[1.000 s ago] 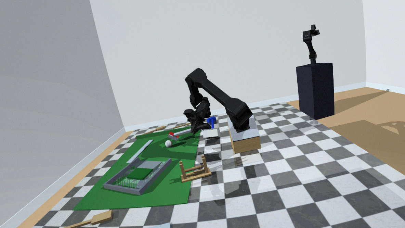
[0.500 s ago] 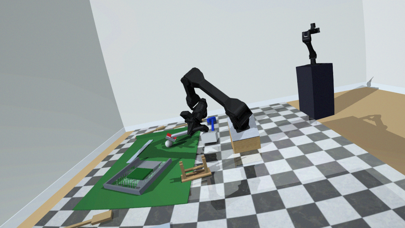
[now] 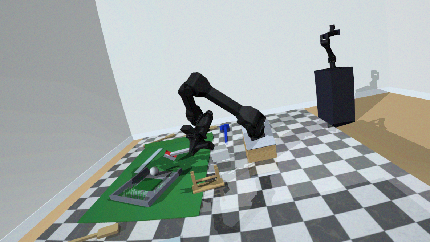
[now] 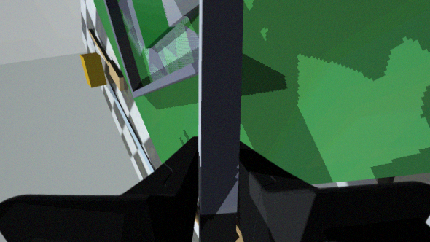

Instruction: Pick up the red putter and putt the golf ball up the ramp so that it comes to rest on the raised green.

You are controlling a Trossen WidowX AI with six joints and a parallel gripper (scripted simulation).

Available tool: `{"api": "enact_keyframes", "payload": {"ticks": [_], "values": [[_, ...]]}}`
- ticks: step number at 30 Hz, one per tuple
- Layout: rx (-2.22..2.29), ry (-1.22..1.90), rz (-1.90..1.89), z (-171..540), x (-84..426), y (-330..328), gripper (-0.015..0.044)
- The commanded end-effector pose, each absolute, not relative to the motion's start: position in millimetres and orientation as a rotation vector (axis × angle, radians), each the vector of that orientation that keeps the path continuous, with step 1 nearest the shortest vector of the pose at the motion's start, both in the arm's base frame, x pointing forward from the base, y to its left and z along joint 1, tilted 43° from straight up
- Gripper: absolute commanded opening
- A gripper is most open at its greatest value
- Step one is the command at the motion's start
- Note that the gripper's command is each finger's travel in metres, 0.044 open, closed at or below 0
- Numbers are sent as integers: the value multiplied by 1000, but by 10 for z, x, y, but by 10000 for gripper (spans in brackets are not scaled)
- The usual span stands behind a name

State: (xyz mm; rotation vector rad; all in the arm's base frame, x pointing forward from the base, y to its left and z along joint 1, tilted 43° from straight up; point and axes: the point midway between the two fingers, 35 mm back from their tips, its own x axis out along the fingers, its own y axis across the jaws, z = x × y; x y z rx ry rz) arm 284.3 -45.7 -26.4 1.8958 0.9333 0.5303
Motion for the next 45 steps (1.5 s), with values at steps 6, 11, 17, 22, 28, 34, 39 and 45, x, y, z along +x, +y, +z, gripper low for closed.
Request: {"api": "enact_keyframes", "payload": {"ticks": [6, 11, 17, 22, 28, 34, 39, 45], "values": [[1905, 930, 529, 117, 2888, -537, 0], [1905, 930, 530, 354, 2913, -597, 0], [1923, 939, 524, 304, 2893, -564, 0], [1923, 939, 524, 304, 2893, -564, 0], [1923, 939, 524, 304, 2893, -564, 0], [1923, 939, 524, 304, 2893, -564, 0], [1923, 939, 524, 304, 2893, -564, 0], [1923, 939, 524, 304, 2893, -564, 0]]}}
